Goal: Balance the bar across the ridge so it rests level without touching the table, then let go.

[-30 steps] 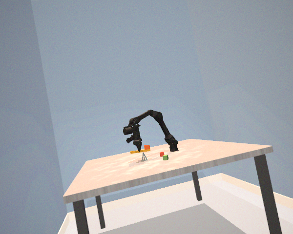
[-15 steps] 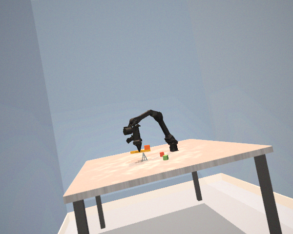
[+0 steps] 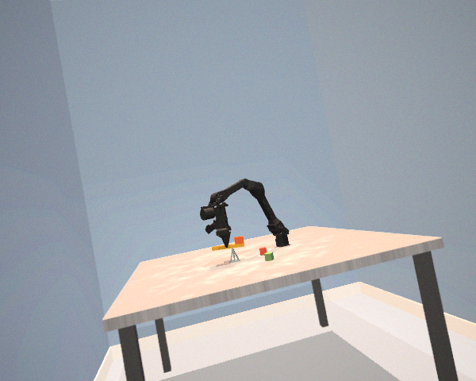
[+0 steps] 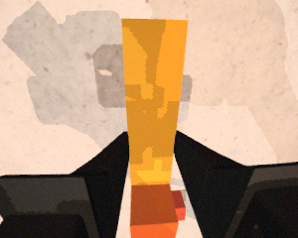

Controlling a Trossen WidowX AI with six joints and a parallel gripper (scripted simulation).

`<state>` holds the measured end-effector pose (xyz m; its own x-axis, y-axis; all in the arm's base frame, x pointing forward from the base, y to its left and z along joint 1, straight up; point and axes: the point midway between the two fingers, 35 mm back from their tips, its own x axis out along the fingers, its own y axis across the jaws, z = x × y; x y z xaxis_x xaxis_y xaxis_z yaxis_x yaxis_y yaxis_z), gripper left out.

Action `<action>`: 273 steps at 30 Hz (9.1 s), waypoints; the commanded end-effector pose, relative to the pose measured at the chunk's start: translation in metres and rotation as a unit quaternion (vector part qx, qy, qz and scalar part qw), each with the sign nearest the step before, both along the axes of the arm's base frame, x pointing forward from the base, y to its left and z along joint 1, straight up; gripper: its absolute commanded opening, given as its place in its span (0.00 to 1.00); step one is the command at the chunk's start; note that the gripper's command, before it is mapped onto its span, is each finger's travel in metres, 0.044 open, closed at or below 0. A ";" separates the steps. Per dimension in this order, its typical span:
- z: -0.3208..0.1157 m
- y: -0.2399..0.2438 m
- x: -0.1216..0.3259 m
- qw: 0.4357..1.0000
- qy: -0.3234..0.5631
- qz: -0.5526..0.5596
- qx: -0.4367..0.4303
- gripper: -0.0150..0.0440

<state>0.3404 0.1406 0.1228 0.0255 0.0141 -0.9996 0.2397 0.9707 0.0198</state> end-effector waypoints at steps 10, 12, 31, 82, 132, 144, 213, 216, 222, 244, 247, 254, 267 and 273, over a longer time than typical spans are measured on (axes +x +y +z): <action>0.000 0.000 0.000 1.000 -0.003 -0.002 -0.001 0.25; 0.000 0.000 0.000 1.000 -0.003 -0.002 -0.001 0.25; -0.002 0.000 0.000 1.000 -0.003 -0.002 -0.001 0.25; -0.004 -0.001 0.001 1.000 -0.003 -0.002 -0.001 0.25; -0.003 -0.001 0.001 1.000 -0.003 -0.002 -0.001 0.25; -0.003 -0.001 0.001 1.000 -0.003 -0.002 -0.001 0.25; -0.002 -0.001 0.001 1.000 -0.003 -0.002 -0.001 0.25; -0.002 -0.001 0.001 1.000 -0.003 -0.002 -0.001 0.25; -0.002 -0.001 0.001 1.000 -0.003 -0.002 -0.001 0.25; -0.002 0.000 0.001 1.000 -0.003 -0.001 0.001 0.25; -0.002 0.000 0.001 1.000 -0.003 -0.001 0.001 0.25; -0.002 0.000 0.001 1.000 -0.003 -0.001 0.001 0.25; -0.002 0.000 0.001 1.000 -0.003 -0.001 0.001 0.25; -0.002 0.000 0.001 1.000 -0.003 -0.001 0.001 0.30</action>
<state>0.3418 0.1404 0.1208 0.0310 0.0157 -0.9994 0.2415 0.9701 0.0227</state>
